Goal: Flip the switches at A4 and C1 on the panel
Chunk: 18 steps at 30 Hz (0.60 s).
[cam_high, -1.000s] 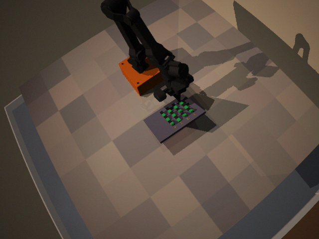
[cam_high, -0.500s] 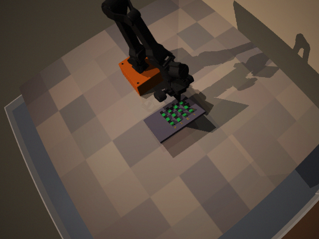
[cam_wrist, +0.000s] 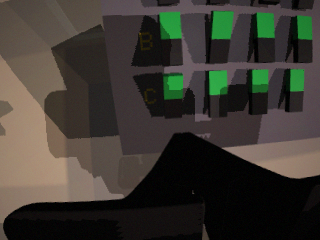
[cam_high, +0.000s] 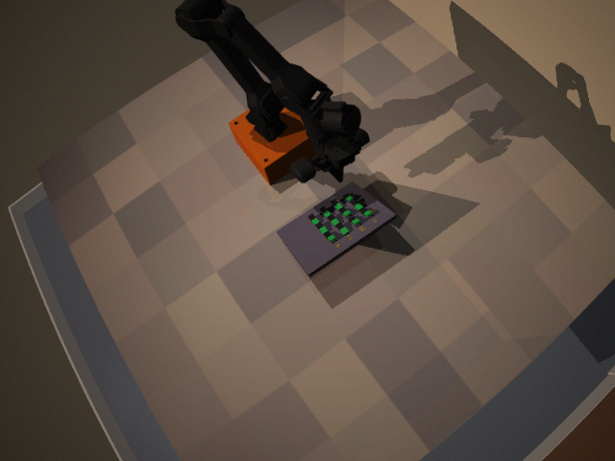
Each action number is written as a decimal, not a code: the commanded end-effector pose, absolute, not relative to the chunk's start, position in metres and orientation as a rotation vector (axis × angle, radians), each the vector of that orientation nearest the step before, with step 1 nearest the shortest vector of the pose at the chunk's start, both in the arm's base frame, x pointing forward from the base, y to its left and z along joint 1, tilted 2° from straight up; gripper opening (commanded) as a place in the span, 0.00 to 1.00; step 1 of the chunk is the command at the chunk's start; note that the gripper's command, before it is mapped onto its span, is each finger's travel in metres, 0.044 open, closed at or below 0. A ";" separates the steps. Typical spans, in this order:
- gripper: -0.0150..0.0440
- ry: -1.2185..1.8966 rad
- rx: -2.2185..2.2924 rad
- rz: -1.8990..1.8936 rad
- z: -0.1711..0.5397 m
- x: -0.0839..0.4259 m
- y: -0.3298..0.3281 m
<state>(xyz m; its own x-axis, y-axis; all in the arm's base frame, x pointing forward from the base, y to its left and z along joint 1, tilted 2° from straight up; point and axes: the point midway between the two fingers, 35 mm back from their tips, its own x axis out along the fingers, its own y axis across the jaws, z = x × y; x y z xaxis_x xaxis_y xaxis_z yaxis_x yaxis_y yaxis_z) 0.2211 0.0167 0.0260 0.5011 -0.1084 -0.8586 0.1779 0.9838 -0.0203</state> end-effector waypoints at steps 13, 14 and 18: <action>0.25 1.023 0.075 -0.178 0.078 0.241 -0.038; 0.25 1.023 0.074 -0.178 0.079 0.241 -0.039; 0.25 1.023 0.074 -0.178 0.079 0.241 -0.039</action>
<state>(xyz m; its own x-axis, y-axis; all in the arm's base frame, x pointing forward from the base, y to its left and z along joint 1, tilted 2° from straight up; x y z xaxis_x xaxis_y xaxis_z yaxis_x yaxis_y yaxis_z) 0.2392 -0.0370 0.0758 0.5053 -0.1192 -0.8547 0.1929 0.9810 -0.0227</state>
